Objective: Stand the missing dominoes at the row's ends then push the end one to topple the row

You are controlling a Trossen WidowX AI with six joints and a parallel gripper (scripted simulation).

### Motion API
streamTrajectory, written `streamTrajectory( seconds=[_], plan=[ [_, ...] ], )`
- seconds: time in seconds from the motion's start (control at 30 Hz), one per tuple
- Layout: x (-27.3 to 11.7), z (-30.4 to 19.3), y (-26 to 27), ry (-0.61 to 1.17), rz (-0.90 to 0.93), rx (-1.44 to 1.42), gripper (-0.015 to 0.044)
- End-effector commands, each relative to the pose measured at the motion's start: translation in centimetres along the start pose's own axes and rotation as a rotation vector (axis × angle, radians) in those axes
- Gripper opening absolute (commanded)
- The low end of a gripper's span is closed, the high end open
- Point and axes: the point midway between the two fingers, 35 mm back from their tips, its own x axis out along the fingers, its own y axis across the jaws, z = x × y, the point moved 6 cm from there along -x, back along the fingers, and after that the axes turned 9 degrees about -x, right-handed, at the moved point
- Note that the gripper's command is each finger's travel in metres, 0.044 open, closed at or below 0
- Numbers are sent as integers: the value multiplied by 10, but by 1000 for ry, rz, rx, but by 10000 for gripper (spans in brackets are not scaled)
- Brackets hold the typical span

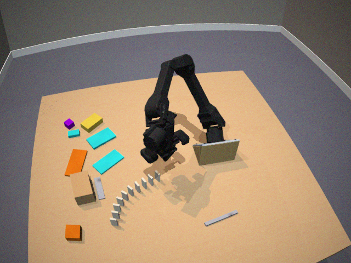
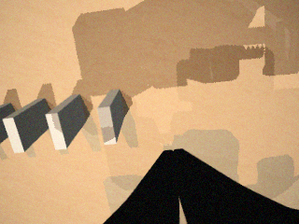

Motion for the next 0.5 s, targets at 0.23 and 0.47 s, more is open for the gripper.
streamTrajectory(
  seconds=[0.23,0.47],
  plan=[
    [79,2,-2,-6,-5,1,0],
    [79,4,7,-6,-5,1,0]
  ],
)
